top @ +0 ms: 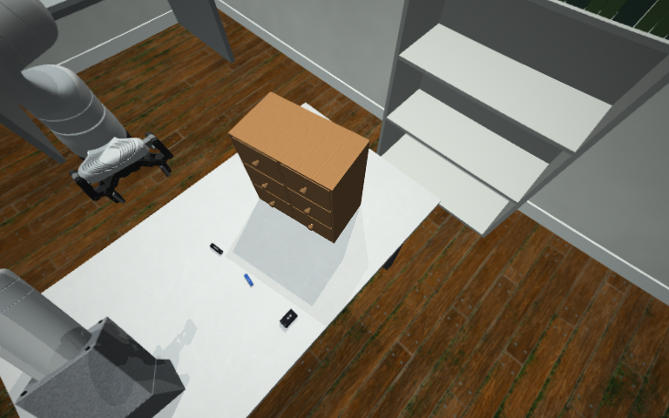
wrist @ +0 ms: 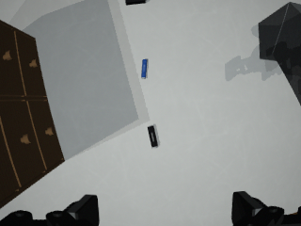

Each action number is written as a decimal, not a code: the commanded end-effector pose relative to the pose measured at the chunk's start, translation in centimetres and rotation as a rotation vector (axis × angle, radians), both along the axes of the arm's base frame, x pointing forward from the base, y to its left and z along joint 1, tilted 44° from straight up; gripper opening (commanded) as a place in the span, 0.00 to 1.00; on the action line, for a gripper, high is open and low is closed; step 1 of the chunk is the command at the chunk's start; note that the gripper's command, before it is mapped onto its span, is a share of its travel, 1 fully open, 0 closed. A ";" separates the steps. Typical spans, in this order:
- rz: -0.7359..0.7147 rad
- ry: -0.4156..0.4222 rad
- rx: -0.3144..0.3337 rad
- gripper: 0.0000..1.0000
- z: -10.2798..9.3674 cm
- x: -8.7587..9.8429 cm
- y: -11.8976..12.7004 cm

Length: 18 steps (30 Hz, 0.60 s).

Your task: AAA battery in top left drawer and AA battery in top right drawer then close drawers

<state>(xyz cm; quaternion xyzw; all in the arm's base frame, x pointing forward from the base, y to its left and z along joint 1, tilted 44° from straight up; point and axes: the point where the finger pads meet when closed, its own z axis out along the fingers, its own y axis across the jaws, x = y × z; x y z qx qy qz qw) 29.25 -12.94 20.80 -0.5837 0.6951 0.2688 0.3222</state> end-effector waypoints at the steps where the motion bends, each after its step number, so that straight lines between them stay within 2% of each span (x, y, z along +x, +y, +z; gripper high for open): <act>1: -0.003 -0.005 -0.011 1.00 -0.5 -0.2 -0.6; 18: -0.005 -0.023 -0.049 1.00 -1.9 -0.6 -2.2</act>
